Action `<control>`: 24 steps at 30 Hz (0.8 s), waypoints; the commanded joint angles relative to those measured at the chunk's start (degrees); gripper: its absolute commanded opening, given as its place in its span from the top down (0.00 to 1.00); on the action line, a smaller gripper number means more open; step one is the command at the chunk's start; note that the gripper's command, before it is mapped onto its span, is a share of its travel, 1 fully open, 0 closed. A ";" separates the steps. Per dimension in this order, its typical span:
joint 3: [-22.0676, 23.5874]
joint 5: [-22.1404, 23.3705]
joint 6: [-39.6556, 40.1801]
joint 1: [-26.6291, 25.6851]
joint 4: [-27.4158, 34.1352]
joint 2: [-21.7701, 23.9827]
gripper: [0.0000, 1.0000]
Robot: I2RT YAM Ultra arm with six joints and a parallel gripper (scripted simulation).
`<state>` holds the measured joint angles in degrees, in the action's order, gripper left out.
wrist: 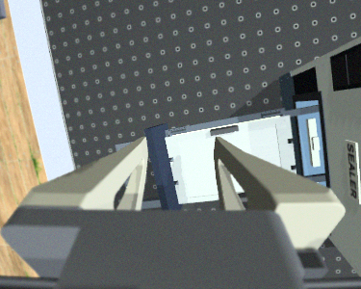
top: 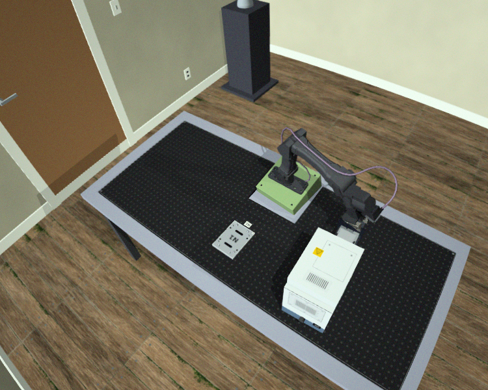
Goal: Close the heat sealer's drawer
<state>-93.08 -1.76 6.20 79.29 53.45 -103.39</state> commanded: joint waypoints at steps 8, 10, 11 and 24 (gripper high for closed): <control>4.11 1.50 -1.77 2.18 3.37 1.16 0.55; -0.31 2.23 -1.93 2.29 7.12 -2.18 0.55; -0.86 2.50 -2.00 2.36 8.40 -2.76 0.55; 5.78 3.54 -3.46 3.82 11.60 -0.75 0.55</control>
<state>-90.15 0.93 3.57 81.65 64.14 -106.65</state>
